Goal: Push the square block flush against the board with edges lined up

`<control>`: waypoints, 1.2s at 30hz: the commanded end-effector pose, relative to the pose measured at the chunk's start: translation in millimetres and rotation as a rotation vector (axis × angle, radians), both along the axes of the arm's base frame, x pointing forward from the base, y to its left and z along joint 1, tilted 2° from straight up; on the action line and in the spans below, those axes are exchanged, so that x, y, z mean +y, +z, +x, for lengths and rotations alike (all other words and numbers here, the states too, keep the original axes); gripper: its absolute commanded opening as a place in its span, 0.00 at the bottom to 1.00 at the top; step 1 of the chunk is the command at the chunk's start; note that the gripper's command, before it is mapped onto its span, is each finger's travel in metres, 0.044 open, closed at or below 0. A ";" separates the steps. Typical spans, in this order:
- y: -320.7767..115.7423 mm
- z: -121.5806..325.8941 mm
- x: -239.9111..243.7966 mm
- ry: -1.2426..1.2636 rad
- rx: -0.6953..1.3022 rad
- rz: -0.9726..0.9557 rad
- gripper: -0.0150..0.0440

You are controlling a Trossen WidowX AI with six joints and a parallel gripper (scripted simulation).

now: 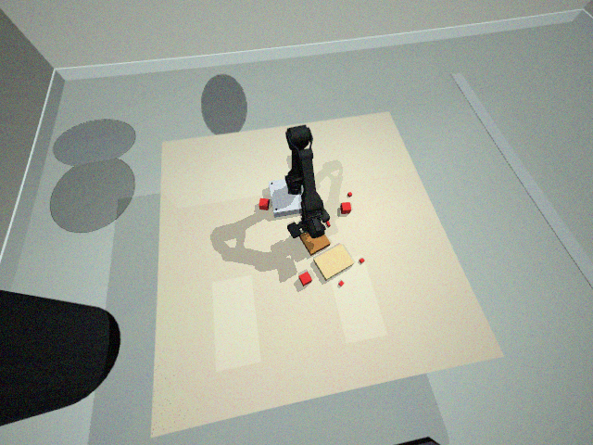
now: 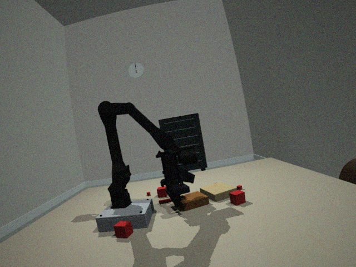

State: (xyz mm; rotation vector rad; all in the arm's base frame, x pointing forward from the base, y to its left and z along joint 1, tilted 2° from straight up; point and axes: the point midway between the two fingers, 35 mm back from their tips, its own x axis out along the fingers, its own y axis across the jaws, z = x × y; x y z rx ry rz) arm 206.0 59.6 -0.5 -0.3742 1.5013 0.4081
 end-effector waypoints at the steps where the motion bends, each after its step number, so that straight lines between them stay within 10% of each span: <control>1: 0.3 7.6 4.3 0.000 -0.007 0.001 0.25; 36: -1.3 -24.1 -13.9 0.000 -0.005 0.000 0.25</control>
